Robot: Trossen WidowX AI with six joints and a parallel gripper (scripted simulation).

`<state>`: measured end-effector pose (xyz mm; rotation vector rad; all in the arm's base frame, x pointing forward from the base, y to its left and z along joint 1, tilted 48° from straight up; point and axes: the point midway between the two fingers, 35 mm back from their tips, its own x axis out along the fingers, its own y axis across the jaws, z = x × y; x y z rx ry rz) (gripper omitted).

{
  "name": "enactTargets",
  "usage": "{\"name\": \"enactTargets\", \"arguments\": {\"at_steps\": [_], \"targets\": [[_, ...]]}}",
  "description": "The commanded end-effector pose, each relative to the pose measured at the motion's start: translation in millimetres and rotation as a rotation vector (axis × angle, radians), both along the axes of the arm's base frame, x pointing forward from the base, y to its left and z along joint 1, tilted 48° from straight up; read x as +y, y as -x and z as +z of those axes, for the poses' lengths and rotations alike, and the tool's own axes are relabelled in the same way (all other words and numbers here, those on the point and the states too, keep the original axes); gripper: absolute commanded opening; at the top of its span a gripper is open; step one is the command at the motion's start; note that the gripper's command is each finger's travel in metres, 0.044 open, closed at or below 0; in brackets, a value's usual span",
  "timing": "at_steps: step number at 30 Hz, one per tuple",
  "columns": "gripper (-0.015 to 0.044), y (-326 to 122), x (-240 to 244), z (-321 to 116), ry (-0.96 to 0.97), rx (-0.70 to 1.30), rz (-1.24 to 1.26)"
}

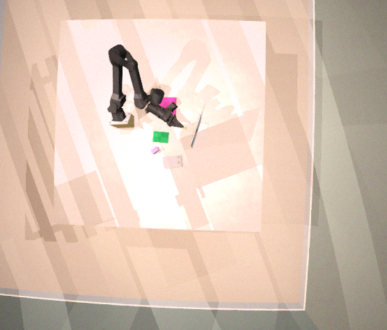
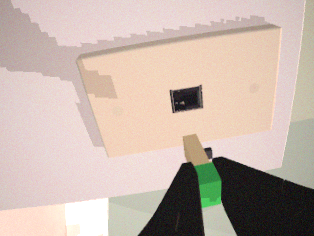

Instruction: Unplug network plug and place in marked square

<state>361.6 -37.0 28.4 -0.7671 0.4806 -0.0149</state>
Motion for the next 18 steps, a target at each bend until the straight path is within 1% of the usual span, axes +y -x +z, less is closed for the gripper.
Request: {"name": "enactTargets", "arguments": {"at_steps": [1,18], "targets": [[0.0000,2.3,0.2,1.1,0.002,-0.003,0.004],[0.0000,12.3,-0.7,2.5,0.002,-0.002,0.004]]}}
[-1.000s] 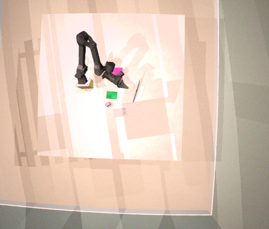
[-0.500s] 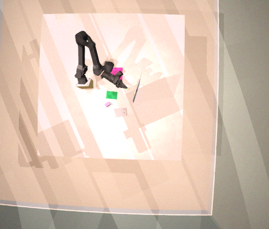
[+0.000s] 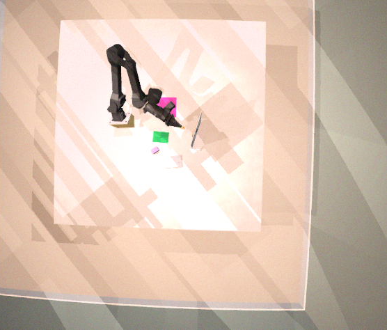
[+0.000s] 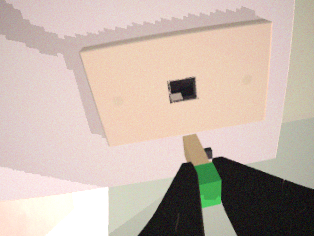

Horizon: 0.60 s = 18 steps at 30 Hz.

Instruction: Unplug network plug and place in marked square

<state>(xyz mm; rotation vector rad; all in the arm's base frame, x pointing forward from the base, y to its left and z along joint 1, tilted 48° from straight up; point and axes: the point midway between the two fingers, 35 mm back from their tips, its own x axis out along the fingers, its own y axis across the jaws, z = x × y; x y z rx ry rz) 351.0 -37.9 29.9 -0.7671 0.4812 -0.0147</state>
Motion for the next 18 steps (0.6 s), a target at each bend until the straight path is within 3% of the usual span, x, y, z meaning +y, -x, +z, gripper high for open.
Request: {"name": "enactTargets", "arguments": {"at_steps": [1,18], "targets": [[0.0000,2,0,1,0.002,-0.003,0.004],[0.0000,5,-16,19,0.001,0.001,0.002]]}}
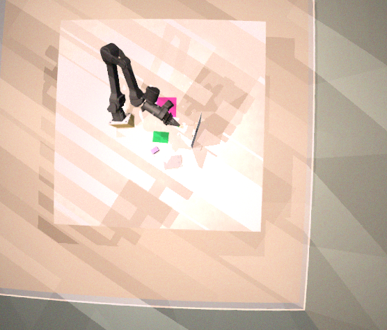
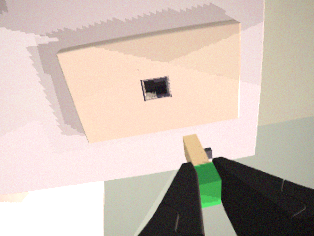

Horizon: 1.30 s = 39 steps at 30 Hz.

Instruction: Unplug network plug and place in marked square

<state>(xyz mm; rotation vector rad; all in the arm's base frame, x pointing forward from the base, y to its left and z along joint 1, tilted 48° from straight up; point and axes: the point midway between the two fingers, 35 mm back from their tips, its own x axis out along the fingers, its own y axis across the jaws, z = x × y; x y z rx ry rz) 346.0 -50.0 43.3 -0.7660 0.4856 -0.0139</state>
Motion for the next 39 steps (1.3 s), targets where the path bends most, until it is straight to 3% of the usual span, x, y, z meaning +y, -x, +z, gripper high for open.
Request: {"name": "enactTargets", "arguments": {"at_steps": [1,20,39], "targets": [[0.0000,0,-5,7,0.002,-0.003,0.003],[0.0000,10,-27,37,0.006,-0.003,0.011],[0.0000,40,65,5,0.015,0.156,0.621]]}}
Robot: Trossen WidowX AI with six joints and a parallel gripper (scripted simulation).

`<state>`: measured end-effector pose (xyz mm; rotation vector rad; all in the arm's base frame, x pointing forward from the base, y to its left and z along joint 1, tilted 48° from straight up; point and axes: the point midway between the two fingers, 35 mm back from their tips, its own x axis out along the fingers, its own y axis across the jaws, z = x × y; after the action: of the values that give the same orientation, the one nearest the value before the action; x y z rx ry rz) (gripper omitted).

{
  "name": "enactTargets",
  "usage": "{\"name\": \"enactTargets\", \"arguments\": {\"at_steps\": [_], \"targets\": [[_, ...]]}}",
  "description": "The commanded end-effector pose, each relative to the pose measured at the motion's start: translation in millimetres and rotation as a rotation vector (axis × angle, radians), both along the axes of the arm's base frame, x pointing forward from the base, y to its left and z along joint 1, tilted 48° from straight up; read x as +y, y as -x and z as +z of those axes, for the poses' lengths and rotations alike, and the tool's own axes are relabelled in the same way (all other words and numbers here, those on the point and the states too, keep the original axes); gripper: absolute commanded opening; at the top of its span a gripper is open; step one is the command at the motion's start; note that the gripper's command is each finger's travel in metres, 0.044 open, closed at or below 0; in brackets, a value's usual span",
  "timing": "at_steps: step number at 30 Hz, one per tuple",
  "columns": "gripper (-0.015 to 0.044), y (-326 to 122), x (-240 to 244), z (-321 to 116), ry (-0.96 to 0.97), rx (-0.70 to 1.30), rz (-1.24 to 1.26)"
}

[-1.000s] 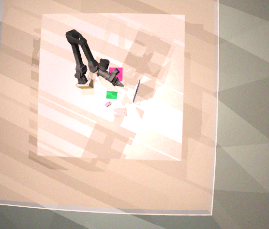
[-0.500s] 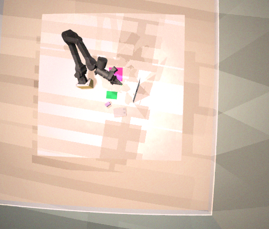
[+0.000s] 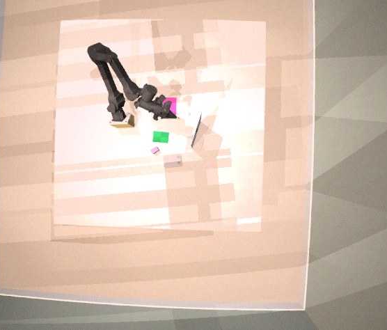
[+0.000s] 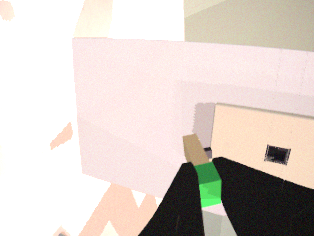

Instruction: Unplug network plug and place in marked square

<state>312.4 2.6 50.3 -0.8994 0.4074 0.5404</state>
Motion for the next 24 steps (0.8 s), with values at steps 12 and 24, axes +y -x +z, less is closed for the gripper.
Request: {"name": "enactTargets", "arguments": {"at_steps": [12,24], "targets": [[0.0000,45,66,-5,-0.084,0.028,0.458],[0.0000,85,103,7,-0.202,-0.016,0.744]]}}
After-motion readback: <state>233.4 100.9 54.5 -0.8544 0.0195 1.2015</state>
